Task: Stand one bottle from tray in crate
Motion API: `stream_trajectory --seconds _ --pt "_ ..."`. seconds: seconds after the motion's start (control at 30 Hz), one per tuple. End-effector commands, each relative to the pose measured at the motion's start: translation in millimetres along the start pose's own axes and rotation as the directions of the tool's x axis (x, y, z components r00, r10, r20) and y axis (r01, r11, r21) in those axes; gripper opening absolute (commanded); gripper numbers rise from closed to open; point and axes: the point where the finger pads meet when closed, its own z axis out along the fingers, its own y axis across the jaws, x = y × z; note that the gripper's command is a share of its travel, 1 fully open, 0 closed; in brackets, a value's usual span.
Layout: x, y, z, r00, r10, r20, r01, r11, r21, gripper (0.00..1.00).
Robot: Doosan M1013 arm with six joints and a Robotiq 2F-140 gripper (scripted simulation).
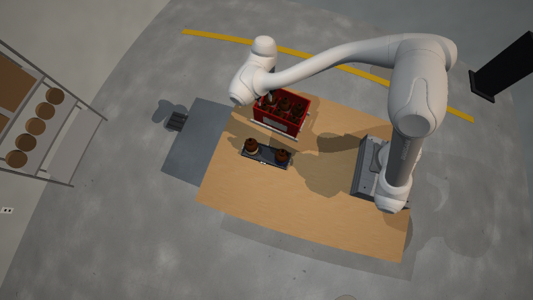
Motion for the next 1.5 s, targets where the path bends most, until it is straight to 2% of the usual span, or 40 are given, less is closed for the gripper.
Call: stream_trajectory --seconds 0.0,0.3,0.93,0.97,1.47 --pt "0.0 0.0 -6.0 1.0 0.0 0.0 0.0 1.0 0.0 0.38" --pt "0.0 0.0 -24.0 1.0 0.0 0.0 0.0 1.0 0.0 0.38" --pt "0.0 0.0 -32.7 1.0 0.0 0.0 0.0 1.0 0.0 0.38" --pt "0.0 0.0 -32.7 1.0 0.0 0.0 0.0 1.0 0.0 0.0" --pt "0.0 0.0 -32.7 1.0 0.0 0.0 0.0 1.0 0.0 0.0"
